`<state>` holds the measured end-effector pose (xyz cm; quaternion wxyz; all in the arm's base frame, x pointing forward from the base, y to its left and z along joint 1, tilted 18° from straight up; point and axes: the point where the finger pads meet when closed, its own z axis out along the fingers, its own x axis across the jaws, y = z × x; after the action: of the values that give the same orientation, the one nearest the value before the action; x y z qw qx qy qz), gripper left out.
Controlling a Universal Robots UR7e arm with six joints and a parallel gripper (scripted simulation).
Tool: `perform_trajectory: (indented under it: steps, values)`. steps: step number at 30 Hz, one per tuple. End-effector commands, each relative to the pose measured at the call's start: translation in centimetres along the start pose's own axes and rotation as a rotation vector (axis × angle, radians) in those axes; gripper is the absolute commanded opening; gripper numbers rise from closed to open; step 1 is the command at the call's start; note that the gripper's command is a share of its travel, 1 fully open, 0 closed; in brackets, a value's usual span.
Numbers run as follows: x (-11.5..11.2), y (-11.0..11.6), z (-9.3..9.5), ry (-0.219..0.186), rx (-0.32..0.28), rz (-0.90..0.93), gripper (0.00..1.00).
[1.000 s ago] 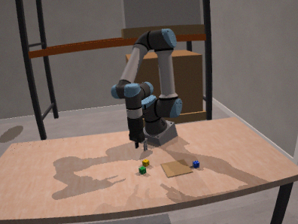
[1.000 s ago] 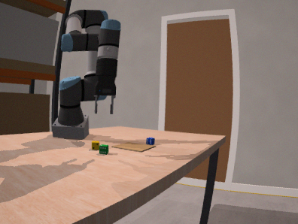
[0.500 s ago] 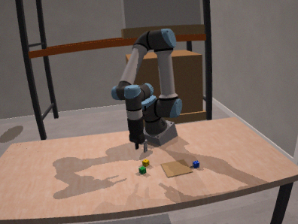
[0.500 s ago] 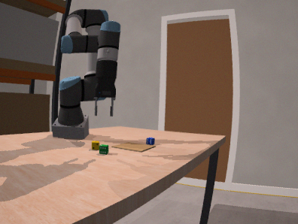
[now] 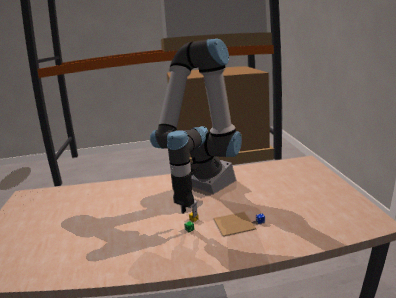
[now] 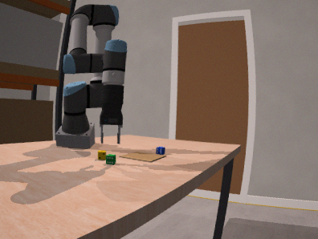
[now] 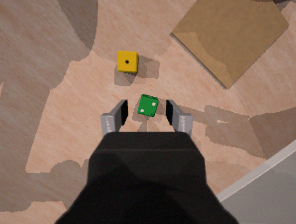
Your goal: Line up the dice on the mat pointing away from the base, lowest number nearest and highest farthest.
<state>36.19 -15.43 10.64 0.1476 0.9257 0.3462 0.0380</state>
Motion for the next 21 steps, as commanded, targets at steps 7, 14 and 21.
perform_trajectory:
  steps: [7, 14, 21]
  values:
    - [0.0, 0.1, 2.6, 0.001, -0.003, 0.000, 1.00]
    - [0.0, 0.1, 2.7, 0.001, -0.003, 0.000, 1.00]
    - [0.0, 0.1, 2.7, 0.001, -0.003, 0.000, 1.00]
